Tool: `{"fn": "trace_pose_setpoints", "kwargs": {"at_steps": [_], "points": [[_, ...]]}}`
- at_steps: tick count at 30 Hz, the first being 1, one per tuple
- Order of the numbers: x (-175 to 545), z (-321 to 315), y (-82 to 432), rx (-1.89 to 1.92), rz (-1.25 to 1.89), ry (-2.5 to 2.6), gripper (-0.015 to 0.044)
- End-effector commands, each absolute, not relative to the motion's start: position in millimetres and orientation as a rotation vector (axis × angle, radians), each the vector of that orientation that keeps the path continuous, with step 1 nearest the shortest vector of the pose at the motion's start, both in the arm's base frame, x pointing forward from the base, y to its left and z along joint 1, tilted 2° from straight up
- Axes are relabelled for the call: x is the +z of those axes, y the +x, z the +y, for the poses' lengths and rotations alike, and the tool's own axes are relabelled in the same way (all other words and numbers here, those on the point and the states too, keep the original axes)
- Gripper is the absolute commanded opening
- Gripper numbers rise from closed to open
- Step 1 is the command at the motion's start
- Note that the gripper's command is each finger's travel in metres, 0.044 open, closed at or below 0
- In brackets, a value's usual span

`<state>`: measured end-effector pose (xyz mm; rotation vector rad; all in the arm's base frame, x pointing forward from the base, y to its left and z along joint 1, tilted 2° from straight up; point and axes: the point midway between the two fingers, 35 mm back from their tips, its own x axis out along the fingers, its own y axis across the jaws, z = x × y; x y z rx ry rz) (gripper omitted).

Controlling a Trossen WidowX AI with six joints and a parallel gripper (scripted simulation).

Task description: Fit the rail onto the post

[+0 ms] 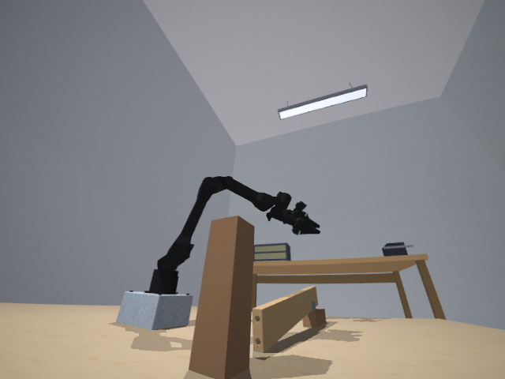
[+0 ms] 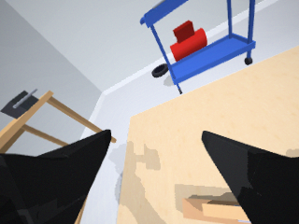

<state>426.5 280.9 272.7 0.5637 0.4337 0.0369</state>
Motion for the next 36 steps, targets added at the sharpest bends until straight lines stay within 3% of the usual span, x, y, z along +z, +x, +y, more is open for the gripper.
{"fn": "trace_pose_setpoints", "kwargs": {"at_steps": [1, 18, 36], "points": [[223.5, 226.2, 441.9, 0.024, 0.585, 0.146, 0.044], [139.6, 107.2, 433.3, 0.204, 0.968, -0.572, 0.044], [77.3, -0.6, 363.0, 0.778, 1.295, -1.019, 0.044]]}}
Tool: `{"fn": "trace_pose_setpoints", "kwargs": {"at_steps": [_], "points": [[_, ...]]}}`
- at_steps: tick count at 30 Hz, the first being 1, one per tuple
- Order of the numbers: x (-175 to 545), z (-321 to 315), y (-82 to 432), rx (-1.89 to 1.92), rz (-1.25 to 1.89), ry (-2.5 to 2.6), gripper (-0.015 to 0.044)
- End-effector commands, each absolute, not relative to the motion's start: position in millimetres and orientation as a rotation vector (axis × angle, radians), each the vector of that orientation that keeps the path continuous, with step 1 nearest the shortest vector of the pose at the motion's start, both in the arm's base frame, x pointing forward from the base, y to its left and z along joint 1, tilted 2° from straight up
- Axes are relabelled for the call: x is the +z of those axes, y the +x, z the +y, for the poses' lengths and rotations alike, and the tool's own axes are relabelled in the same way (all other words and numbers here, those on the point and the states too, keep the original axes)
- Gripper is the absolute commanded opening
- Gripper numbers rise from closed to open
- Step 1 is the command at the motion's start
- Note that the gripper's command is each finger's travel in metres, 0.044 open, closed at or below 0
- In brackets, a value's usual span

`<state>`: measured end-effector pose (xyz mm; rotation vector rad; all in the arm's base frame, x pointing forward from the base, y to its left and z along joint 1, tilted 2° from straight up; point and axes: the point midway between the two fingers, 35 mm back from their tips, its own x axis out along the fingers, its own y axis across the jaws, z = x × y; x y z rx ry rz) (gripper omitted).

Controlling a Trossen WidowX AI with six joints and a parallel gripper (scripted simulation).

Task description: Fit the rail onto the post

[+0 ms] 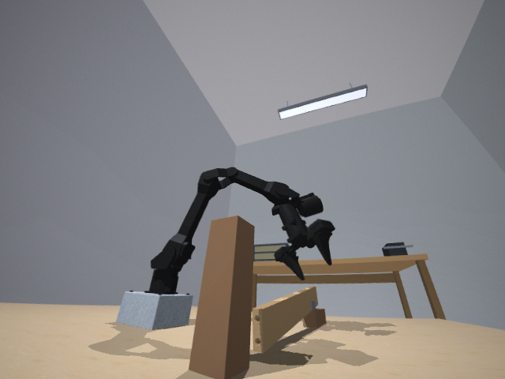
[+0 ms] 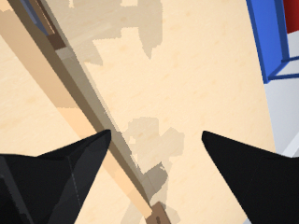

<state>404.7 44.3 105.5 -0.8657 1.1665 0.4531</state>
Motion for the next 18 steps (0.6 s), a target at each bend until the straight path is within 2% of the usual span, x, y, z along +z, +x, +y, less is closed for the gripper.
{"fn": "trace_pose_setpoints", "kwargs": {"at_steps": [1, 5, 18], "points": [[75.0, -5.3, 357.6, 0.819, 1.303, -1.032, 0.044], [67.5, -21.3, 336.7, 0.979, 1.318, -1.067, 0.044], [67.1, -22.4, 334.7, 0.988, 1.318, -1.069, 0.044]]}}
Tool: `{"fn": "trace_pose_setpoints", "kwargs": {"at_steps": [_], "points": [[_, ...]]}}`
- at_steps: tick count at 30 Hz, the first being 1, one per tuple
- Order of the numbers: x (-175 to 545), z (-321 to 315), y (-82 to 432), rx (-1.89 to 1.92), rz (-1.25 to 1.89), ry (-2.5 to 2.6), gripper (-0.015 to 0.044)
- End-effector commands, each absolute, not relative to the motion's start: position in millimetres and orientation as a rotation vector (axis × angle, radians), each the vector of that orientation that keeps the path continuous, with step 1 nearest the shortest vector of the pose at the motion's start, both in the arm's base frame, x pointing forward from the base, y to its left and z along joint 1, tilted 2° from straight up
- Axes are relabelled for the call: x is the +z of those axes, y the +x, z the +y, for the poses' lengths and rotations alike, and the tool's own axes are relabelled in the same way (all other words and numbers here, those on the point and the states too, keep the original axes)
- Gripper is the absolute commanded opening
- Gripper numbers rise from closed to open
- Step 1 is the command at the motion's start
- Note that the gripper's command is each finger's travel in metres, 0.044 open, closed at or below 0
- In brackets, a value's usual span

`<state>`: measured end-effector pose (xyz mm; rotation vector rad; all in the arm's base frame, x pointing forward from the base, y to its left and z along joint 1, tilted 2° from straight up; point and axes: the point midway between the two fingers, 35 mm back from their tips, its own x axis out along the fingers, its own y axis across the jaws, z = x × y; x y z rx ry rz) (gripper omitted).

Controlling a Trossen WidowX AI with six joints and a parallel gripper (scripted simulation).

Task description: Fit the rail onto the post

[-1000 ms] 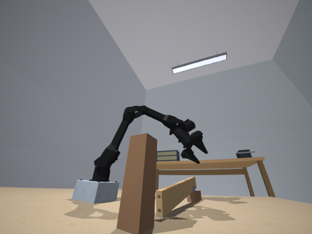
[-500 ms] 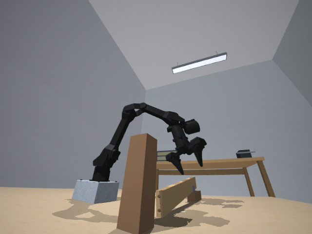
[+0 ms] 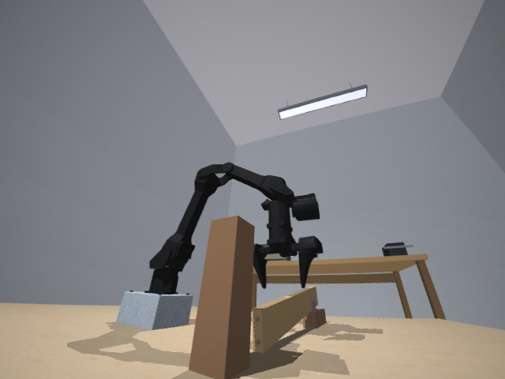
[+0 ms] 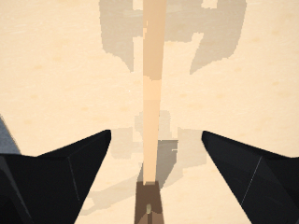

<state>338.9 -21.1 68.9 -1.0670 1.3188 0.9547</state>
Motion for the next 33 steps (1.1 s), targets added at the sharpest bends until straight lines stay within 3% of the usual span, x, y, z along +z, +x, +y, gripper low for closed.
{"fn": "trace_pose_setpoints", "kwargs": {"at_steps": [1, 33], "points": [[67.1, -22.4, 334.7, 0.988, 1.318, -1.069, 0.044], [17.2, -24.6, 337.4, 0.988, 1.319, -1.069, 0.044]]}}
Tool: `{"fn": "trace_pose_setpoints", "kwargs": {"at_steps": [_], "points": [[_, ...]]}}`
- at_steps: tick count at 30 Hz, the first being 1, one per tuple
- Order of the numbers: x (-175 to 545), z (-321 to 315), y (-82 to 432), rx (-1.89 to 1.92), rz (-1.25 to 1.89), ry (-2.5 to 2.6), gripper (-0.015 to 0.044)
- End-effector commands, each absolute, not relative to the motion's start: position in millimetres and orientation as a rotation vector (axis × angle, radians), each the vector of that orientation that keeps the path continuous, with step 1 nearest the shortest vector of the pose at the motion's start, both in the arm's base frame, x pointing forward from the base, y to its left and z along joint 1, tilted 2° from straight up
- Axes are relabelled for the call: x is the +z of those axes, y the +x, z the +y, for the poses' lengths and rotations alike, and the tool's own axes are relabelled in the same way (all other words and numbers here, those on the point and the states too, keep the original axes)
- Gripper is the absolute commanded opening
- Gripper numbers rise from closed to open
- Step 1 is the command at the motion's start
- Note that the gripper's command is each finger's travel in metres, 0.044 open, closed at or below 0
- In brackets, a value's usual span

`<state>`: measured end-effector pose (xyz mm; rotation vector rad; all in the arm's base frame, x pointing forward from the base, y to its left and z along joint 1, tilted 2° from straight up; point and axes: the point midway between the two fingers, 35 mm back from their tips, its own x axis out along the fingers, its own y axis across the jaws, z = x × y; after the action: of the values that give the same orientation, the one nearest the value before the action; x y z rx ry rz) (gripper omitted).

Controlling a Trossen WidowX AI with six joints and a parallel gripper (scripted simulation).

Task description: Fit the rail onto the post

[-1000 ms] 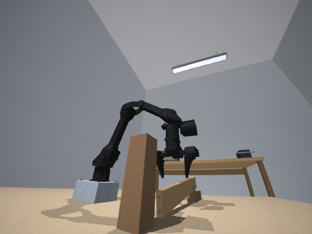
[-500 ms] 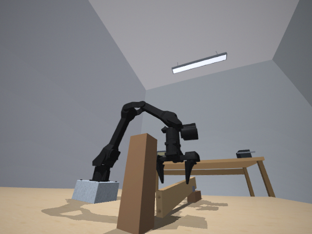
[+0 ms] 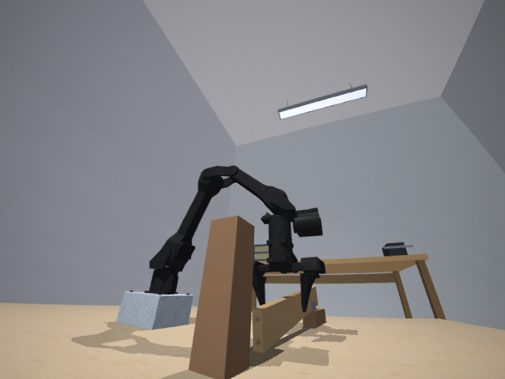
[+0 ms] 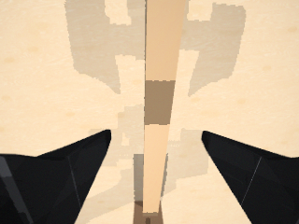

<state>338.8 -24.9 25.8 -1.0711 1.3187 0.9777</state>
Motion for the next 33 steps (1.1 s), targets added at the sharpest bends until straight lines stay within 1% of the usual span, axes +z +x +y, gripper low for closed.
{"fn": "trace_pose_setpoints", "kwargs": {"at_steps": [1, 14, 30, 33], "points": [[15.6, -24.6, 337.3, 0.988, 1.319, -1.069, 0.044], [-3.1, -25.4, 335.9, 0.988, 1.319, -1.069, 0.044], [-3.1, -25.4, 335.9, 0.988, 1.319, -1.069, 0.002], [-3.1, -25.4, 335.9, 0.988, 1.319, -1.069, 0.0]]}}
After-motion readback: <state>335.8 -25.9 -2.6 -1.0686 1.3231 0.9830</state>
